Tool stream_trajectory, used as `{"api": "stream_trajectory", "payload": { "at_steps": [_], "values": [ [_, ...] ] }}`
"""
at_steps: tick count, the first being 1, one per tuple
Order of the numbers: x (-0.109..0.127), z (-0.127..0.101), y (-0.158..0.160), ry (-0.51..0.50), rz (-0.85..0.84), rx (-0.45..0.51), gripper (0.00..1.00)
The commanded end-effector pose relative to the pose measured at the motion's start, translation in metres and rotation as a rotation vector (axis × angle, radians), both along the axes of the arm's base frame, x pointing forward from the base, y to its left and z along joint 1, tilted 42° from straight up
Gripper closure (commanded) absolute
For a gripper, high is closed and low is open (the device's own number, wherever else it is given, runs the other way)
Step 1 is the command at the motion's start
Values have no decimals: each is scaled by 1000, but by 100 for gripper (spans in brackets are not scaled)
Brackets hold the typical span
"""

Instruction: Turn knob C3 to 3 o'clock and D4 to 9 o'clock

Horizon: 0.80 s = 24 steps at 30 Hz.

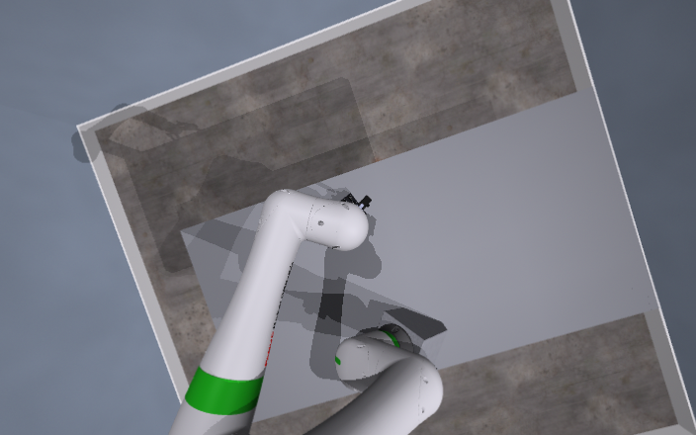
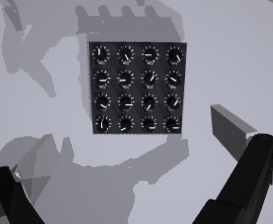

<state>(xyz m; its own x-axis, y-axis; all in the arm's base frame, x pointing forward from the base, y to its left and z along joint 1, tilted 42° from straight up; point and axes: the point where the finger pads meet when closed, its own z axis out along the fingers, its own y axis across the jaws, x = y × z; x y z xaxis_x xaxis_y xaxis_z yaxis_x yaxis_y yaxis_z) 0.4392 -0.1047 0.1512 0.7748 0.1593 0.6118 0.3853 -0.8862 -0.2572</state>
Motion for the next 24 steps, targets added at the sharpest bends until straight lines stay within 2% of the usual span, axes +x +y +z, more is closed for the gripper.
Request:
{"api": "stream_trajectory", "payload": {
  "at_steps": [1, 13, 24],
  "values": [
    [0, 0, 0, 0, 0, 0, 0],
    [-3, -2, 0, -2, -3, -4, 0],
    [-16, -11, 0, -3, -4, -5, 0]
  ]
}}
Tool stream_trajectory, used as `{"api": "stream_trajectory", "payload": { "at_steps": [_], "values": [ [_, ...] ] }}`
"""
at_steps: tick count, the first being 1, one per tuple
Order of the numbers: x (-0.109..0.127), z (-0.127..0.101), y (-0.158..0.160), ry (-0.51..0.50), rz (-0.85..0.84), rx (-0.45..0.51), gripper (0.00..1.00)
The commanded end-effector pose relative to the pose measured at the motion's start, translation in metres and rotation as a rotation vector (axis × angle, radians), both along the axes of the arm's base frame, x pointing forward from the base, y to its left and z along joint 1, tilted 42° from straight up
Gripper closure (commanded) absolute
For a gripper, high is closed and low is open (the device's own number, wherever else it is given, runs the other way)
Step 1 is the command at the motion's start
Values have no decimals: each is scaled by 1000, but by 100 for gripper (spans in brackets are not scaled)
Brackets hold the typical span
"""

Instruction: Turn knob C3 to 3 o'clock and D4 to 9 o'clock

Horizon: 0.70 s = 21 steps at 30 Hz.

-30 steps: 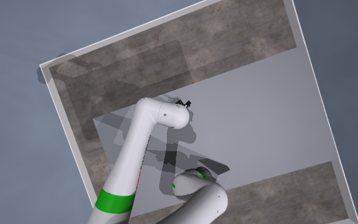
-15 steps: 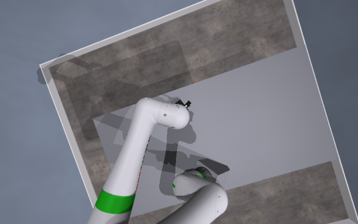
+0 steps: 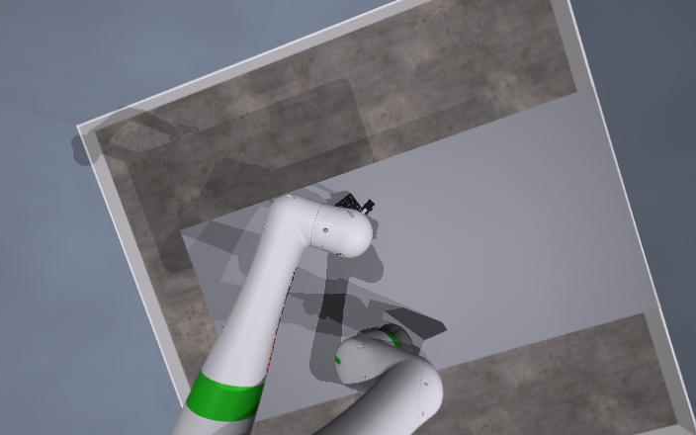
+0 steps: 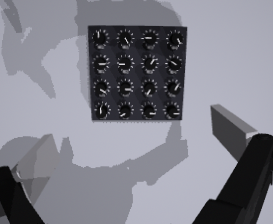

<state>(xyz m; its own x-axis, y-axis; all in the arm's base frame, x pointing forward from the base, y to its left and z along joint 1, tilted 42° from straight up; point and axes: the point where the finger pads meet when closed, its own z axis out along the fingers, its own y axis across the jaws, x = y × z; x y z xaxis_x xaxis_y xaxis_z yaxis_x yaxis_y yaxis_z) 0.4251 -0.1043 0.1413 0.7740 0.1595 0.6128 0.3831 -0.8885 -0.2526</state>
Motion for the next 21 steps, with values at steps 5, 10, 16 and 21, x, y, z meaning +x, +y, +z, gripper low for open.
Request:
{"api": "stream_trajectory", "payload": {
  "at_steps": [5, 10, 16, 21],
  "values": [
    [-11, -7, 0, 0, 0, 0, 0],
    [-19, -13, 0, 0, 0, 0, 0],
    [-24, -16, 0, 0, 0, 0, 0],
    [-27, -19, 0, 0, 0, 0, 0]
  ]
}}
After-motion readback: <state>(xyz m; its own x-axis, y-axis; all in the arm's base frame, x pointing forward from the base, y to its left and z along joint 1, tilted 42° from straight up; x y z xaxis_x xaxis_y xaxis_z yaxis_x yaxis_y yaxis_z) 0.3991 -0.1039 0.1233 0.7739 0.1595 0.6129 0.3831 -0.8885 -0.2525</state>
